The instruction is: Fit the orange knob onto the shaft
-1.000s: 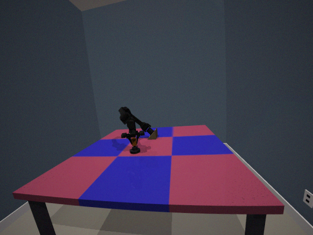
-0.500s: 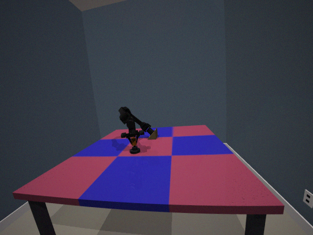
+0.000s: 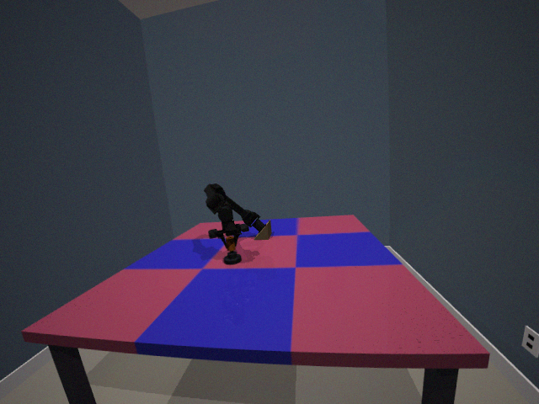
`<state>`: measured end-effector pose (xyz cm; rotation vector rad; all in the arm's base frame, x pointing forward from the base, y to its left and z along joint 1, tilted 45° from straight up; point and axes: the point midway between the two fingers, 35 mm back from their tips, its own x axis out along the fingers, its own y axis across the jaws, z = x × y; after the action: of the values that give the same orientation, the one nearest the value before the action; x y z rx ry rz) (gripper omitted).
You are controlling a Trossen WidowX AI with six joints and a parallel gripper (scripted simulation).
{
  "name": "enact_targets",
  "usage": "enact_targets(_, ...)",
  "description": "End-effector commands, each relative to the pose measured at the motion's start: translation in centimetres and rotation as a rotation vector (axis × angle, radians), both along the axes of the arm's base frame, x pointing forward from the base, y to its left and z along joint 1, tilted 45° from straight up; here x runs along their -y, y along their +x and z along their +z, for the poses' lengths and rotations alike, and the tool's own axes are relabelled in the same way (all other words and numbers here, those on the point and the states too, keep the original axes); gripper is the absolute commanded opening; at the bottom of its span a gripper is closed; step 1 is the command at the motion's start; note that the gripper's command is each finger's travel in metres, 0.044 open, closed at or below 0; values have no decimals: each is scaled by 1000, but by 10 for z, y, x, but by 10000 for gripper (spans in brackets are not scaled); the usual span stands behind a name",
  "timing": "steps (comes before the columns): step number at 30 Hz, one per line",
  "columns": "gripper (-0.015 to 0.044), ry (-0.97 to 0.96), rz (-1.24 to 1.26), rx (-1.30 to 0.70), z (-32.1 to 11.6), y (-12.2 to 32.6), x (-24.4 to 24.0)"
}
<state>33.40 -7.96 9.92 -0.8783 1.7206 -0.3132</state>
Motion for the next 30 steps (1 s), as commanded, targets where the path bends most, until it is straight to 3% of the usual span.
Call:
enact_targets(1,0,-4,6,-2,0,0,2)
enact_targets(16,0,-3,6,-2,2,2,-3)
enact_targets(23,0,16,148,-140,3,3,-4)
enact_targets(30,0,17,156,-147,1,1,-2)
